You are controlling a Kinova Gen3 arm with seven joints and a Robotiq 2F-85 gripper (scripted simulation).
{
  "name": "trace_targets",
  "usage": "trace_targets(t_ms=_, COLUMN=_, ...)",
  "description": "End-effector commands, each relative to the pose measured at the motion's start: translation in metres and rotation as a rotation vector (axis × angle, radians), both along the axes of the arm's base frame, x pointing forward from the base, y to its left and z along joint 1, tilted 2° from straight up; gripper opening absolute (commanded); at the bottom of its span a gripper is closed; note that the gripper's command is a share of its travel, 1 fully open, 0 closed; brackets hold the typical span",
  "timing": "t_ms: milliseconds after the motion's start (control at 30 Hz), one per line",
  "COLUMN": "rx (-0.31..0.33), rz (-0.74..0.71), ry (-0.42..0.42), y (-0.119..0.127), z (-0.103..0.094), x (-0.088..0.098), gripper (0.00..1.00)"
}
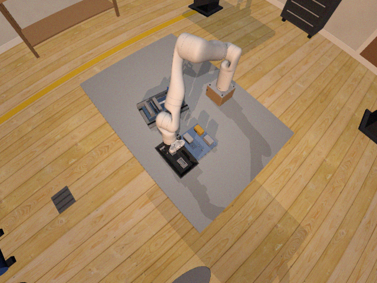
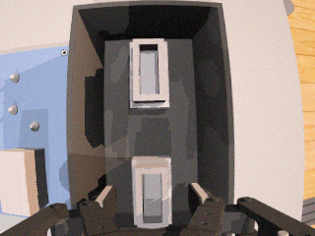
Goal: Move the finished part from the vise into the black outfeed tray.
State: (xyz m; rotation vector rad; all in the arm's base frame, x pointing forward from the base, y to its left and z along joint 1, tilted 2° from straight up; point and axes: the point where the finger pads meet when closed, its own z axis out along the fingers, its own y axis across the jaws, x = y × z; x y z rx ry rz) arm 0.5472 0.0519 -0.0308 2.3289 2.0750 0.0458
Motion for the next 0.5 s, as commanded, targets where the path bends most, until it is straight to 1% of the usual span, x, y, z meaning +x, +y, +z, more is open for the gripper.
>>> trace_targets(t_ms=0, rx=0.0, rz=0.0, ry=-0.002, y=0.0, z=0.002, x=0.001, gripper=0.67)
trace_targets(t_ms=167, rx=0.0, rz=0.0, ry=-0.002, y=0.0, z=0.011, x=0.0, gripper=0.67)
trace_targets(t_ms=233, rx=0.0, rz=0.0, ry=-0.002, y=0.0, z=0.011, x=0.0, gripper=0.67)
trace_targets(t_ms=333, rx=0.0, rz=0.0, ry=-0.002, y=0.0, z=0.021, x=0.0, gripper=0.67)
trace_targets(t_ms=467, rx=0.0, rz=0.0, ry=-0.002, y=0.0, z=0.041, x=-0.001, gripper=0.67)
